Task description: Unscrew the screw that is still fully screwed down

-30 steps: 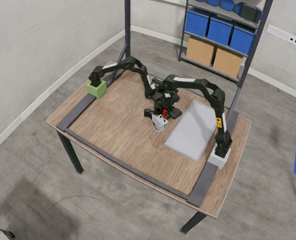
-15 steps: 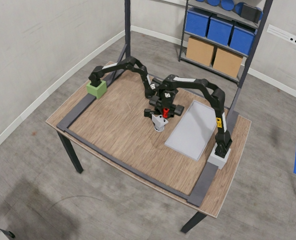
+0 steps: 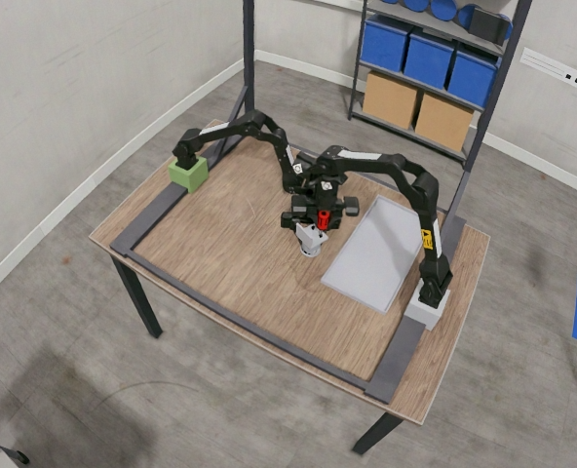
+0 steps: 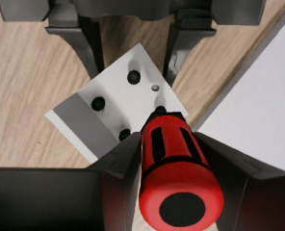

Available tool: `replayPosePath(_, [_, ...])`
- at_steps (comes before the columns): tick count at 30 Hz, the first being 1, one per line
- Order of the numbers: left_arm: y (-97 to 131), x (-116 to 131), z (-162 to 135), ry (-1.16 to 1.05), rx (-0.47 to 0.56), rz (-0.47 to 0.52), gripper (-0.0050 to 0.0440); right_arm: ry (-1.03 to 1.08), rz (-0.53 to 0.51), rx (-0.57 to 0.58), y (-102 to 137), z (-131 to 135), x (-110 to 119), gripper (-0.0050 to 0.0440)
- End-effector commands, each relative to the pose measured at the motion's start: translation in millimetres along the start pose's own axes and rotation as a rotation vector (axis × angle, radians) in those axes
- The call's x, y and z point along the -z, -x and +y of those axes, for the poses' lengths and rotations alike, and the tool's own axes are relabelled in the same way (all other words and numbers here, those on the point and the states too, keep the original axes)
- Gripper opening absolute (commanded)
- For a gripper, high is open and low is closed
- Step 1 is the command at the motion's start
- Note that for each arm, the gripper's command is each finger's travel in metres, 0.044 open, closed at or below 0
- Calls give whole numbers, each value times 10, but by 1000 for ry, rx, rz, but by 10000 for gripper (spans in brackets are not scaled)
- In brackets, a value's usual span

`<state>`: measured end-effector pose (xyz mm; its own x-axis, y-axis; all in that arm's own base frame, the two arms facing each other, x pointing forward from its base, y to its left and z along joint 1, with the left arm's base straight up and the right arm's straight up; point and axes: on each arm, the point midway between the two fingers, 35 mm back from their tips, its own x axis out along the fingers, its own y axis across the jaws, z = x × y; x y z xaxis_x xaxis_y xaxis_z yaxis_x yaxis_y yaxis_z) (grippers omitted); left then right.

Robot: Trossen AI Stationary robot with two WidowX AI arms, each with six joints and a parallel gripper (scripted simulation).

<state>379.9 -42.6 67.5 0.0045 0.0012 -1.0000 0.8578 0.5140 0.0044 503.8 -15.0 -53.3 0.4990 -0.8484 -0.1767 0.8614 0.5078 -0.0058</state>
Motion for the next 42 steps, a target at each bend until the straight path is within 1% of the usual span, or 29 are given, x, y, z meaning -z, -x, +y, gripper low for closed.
replayPosePath(1, [86,-11,25,42,-20,-10,130,-35,-12,0,-16,51,-146,245])
replayPosePath(13, [75,-16,28,539,-13,-13,130,-35,-12,0,-16,51,-146,245])
replayPosePath(18, [73,-15,27,539,-13,-13,130,-35,-12,0,-16,51,-146,245])
replayPosePath(30, [63,-17,30,1037,-6,-14,130,-35,-12,0,-16,51,-146,245])
replayPosePath(35, [61,-16,28,1037,-6,-13,130,-35,-12,0,-16,51,-146,245])
replayPosePath(42, [59,-18,30,1327,-2,-13,130,-35,-12,0,-16,51,-146,245])
